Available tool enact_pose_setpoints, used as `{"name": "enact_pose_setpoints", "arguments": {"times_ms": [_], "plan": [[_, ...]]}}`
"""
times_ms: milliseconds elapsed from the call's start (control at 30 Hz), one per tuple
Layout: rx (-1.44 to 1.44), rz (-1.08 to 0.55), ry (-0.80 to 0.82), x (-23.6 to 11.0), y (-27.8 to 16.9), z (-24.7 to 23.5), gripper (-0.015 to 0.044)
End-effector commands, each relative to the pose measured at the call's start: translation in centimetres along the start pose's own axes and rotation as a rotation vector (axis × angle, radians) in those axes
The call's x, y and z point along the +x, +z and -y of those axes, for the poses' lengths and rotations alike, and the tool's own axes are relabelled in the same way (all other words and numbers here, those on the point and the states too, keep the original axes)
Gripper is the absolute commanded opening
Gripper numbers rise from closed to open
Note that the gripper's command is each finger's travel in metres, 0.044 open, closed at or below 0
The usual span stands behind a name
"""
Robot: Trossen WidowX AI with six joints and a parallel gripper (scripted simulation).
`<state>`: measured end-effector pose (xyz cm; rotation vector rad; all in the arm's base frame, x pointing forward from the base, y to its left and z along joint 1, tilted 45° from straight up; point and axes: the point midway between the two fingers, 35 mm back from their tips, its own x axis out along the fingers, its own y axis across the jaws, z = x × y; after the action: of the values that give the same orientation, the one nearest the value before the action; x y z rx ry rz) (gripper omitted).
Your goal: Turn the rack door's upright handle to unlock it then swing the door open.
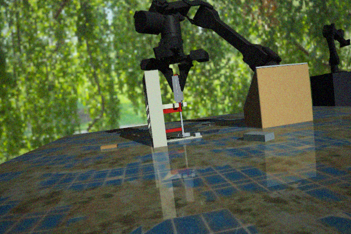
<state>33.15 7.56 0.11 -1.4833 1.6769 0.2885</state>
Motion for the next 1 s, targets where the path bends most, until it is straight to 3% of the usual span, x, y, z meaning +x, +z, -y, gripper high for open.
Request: {"name": "enact_pose_setpoints", "arguments": {"times_ms": [0, 433, 667, 967], "plan": [[-0.174, -0.006, 0.0, 0.19, -0.13, 0.01, 0.0011], [-0.806, -0.006, 0.002, 0.2, -0.13, 0.01, 0.0011], [-0.838, -0.006, 0.002, 0.2, -0.13, 0.01, 0.0011], [-0.838, -0.006, 0.002, 0.2, -0.13, 0.01, 0.0247]]}}
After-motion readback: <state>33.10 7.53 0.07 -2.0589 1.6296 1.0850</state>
